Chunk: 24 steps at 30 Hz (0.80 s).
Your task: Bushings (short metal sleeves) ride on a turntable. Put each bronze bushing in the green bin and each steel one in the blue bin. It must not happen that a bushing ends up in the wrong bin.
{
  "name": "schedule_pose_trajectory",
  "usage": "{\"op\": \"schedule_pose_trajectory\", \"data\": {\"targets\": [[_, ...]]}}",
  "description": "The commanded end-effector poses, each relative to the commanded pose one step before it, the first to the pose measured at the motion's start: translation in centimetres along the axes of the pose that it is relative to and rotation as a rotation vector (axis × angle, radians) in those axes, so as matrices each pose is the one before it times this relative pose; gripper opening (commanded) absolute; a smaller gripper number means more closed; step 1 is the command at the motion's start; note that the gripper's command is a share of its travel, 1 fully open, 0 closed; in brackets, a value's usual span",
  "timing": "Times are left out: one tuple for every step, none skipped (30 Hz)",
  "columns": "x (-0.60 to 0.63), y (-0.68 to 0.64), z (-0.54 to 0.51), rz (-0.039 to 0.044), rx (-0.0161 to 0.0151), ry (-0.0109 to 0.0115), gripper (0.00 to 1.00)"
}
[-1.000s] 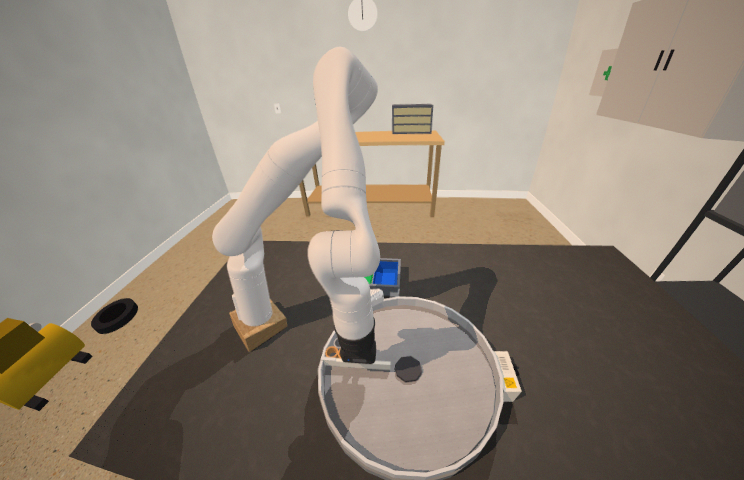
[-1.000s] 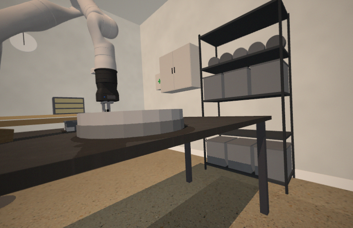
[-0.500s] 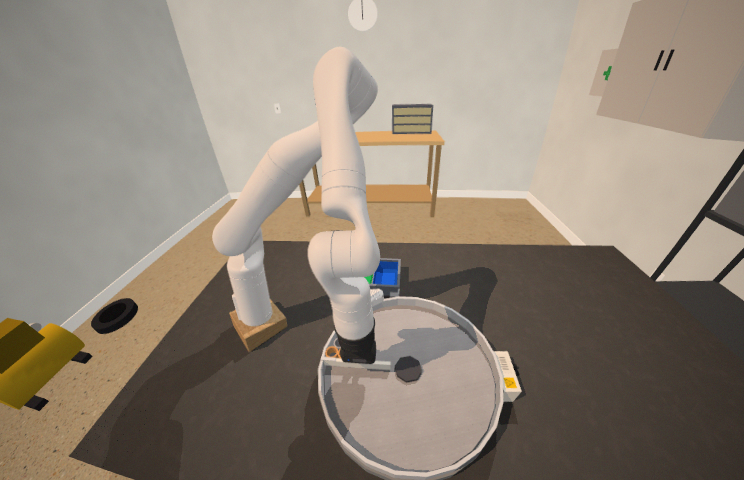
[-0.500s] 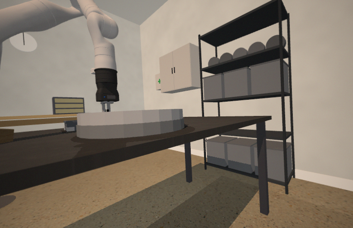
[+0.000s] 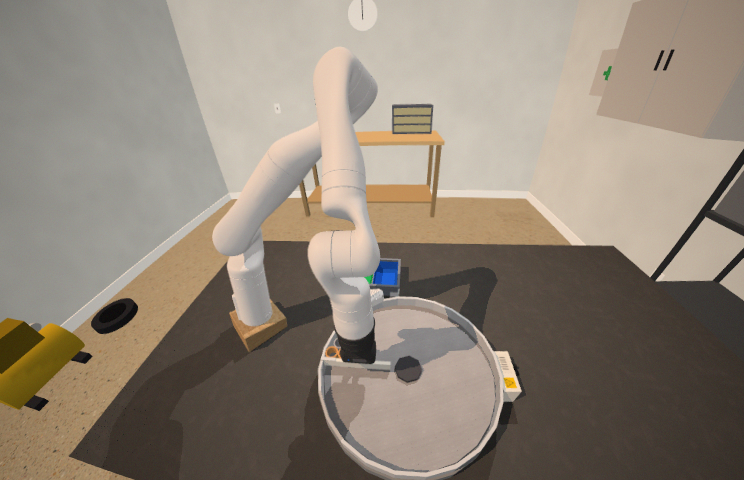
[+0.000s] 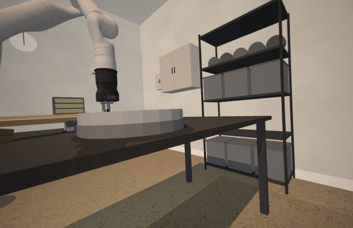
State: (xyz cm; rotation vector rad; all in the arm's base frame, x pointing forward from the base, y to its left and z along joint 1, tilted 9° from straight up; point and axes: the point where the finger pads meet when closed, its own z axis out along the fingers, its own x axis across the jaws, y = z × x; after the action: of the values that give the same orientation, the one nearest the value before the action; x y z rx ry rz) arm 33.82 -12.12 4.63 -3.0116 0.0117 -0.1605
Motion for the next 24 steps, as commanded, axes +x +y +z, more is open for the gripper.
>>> {"op": "schedule_pose_trajectory", "data": {"targets": [[0.04,0.023,-0.047,0.00014,-0.0004,0.00144,0.0],[0.0,0.0,0.0,0.0,0.0,0.0,0.0],[0.0,0.0,0.0,0.0,0.0,0.0,0.0],[0.0,0.0,0.0,0.0,0.0,0.0,0.0],[0.0,0.0,0.0,0.0,0.0,0.0,0.0],[0.0,0.0,0.0,0.0,0.0,0.0,0.0],[0.0,0.0,0.0,0.0,0.0,0.0,0.0],[0.0,0.0,-0.06,0.00006,0.00001,-0.00013,0.0],[0.0,0.0,-0.06,0.00007,0.00001,-0.00013,0.0],[0.0,0.0,0.0,0.0,0.0,0.0,0.0],[0.0,0.0,0.0,0.0,0.0,0.0,0.0],[0.0,0.0,-0.06,0.00007,0.00001,-0.00013,0.0],[0.0,0.0,-0.06,0.00007,0.00001,-0.00013,0.0],[0.0,0.0,-0.06,0.00007,0.00001,-0.00013,0.0],[0.0,0.0,0.0,0.0,0.0,0.0,0.0],[0.0,0.0,0.0,0.0,0.0,0.0,0.0],[0.0,0.0,0.0,0.0,0.0,0.0,0.0],[0.0,0.0,-0.06,0.00007,0.00001,-0.00013,0.0],[0.0,0.0,-0.06,0.00007,0.00001,-0.00013,0.0],[0.0,0.0,-0.06,0.00007,0.00001,-0.00013,0.0],[0.0,0.0,-0.06,0.00007,0.00001,-0.00013,0.0],[0.0,0.0,-0.06,0.00007,0.00001,-0.00013,0.0],[0.0,0.0,0.0,0.0,0.0,0.0,0.0],[0.0,0.0,0.0,0.0,0.0,0.0,0.0]]}}
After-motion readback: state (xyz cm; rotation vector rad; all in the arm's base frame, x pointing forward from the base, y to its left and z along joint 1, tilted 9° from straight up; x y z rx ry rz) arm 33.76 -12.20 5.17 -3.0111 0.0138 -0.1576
